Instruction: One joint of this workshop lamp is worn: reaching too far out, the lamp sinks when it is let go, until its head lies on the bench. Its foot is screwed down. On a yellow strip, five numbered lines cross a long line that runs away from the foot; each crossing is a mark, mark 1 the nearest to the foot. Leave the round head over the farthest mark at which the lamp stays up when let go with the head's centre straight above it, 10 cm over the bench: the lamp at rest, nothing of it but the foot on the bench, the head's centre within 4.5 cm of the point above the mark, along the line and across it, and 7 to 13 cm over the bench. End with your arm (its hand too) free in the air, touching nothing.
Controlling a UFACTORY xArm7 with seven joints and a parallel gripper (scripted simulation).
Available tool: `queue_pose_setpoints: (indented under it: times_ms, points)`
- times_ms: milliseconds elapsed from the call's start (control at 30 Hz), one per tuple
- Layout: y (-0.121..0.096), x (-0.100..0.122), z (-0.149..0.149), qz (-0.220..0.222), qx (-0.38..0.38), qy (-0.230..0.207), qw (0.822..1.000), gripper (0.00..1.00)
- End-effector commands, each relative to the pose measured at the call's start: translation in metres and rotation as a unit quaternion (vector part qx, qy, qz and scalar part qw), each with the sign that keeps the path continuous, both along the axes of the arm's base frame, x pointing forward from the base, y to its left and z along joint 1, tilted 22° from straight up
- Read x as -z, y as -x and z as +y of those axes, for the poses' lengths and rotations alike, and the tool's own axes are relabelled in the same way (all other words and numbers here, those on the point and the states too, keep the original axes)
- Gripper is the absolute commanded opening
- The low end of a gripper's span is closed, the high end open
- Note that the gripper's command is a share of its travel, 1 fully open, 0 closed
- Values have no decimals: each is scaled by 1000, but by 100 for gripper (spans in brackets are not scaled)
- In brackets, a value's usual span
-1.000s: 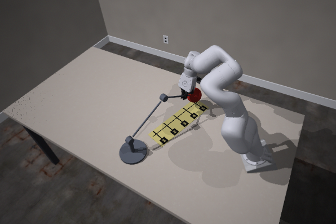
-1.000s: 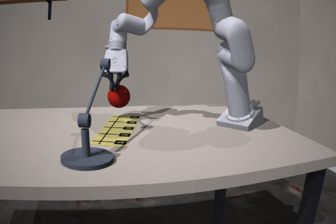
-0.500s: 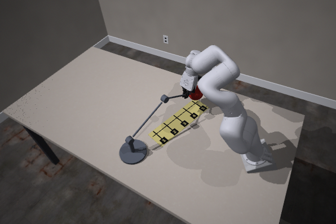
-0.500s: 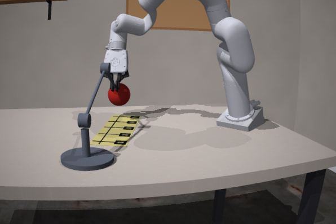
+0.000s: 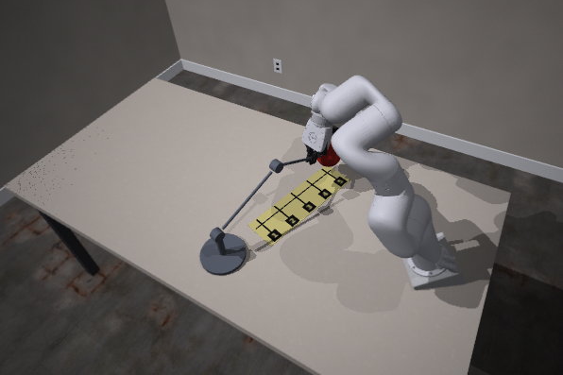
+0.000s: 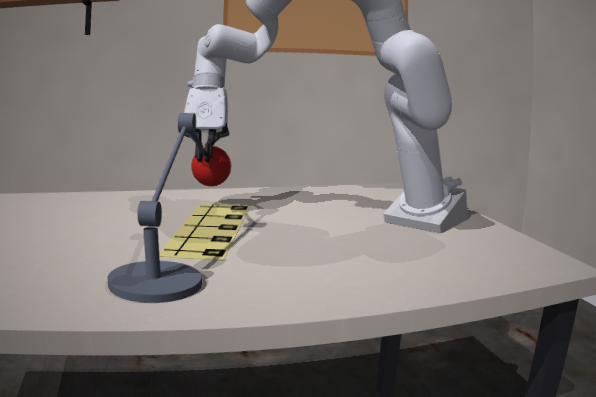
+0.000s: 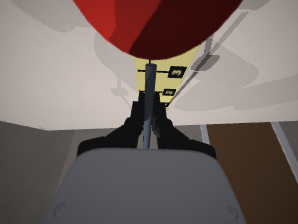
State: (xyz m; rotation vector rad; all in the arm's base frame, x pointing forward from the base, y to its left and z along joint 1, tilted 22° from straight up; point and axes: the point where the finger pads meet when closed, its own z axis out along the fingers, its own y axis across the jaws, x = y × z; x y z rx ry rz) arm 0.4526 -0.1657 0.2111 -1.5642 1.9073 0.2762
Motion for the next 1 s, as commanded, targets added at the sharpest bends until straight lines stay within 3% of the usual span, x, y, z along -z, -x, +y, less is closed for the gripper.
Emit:
queue_pose_setpoints:
  times_ms: [0,233,267,967]
  points:
    - [-1,-1,5,-1,-2,-1,1000,0]
    - [-2,0,9,-1,-2,-1,1000,0]
    - [-2,1,9,-1,-2,-1,1000,100]
    - [0,2,3,0,3,1,1000,100]
